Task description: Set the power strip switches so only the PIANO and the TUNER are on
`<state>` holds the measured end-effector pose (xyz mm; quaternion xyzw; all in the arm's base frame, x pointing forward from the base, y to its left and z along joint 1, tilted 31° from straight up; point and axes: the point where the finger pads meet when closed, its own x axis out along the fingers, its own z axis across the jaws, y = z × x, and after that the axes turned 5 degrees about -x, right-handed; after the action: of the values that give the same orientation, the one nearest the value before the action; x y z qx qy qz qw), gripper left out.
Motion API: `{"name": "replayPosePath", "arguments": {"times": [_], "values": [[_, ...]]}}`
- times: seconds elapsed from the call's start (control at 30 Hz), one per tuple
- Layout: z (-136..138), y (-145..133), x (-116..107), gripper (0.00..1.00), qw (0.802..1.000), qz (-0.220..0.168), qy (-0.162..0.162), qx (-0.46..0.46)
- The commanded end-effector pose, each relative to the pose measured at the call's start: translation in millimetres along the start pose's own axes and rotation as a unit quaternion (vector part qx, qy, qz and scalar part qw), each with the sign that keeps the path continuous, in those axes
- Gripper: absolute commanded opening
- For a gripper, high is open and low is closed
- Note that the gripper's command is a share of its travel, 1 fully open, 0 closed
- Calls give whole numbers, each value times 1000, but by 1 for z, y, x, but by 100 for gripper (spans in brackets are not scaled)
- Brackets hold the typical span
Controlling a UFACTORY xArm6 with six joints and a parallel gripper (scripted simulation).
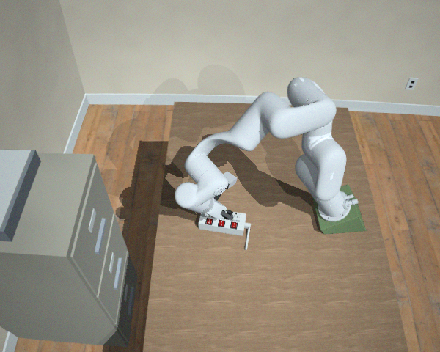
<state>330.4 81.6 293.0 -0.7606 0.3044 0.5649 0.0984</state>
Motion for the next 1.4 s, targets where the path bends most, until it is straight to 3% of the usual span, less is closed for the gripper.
{"name": "replayPosePath", "arguments": {"times": [0.0,0.17,0.27,0.4,0.43,0.8,0.83,0.97,1.03,1.07,1.37], "values": [[-1,0,-1,100,1000,-1,1,1],[0,1,-2,100,1000,-8,0,11],[8,8,-6,100,991,-70,-15,110],[12,11,-8,100,987,-85,-20,137],[15,15,-11,100,976,-113,-30,184],[20,20,-17,100,919,-202,-60,332],[21,21,-19,100,901,-222,-70,366],[21,21,-19,100,896,-227,-71,374],[22,23,-21,100,865,-257,-85,423],[22,24,-22,100,860,-261,-87,430],[22,24,-22,100,859,-262,-87,432]]}}
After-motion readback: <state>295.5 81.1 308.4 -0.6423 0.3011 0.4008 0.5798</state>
